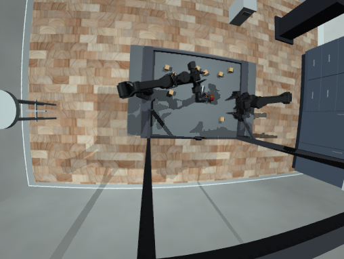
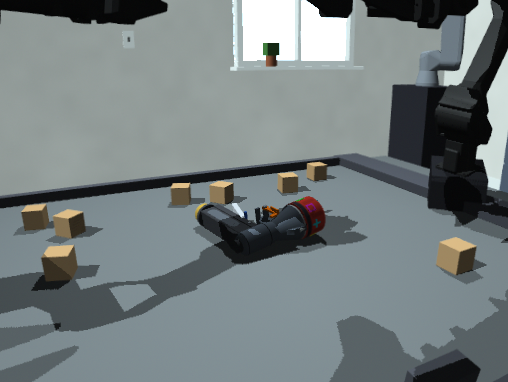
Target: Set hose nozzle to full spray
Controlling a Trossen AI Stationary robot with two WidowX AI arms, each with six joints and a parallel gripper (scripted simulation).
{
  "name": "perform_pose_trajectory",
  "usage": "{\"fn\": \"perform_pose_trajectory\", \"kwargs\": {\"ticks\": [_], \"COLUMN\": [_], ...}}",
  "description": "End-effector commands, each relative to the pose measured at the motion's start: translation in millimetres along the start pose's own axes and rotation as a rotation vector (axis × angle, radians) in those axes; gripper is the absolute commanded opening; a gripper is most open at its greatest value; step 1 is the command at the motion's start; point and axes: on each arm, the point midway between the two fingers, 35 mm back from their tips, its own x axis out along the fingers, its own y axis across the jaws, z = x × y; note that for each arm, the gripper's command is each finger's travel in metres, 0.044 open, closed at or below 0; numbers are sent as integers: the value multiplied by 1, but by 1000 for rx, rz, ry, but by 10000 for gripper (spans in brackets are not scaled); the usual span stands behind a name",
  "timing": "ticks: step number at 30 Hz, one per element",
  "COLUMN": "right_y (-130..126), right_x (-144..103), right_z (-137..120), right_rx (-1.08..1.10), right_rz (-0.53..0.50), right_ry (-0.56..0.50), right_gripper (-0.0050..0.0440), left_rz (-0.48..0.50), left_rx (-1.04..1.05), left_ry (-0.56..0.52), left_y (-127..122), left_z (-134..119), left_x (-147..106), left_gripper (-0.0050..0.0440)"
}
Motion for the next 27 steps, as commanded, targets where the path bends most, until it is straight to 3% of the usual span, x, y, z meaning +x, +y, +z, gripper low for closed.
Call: {"fn": "perform_pose_trajectory", "kwargs": {"ticks": [1, 10, 14, 27], "right_y": [-1, 55, 66, 148], "right_x": [-1, -6, -8, -38], "right_z": [7, 8, 8, 10], "right_rx": [2, 12, 14, 31], "right_rz": [-6, 172, 206, 482], "right_ry": [-17, -19, -20, -22], "right_gripper": [408, 408, 408, 408], "left_rz": [2, 2, 2, 2], "left_rx": [-3, -3, -3, -3], "left_ry": [-18, -18, -18, -18], "left_y": [0, 0, 0, 0], "left_z": [8, 8, 8, 8], "left_x": [-1, -1, -1, -1], "left_gripper": [188, 188, 188, 188]}}
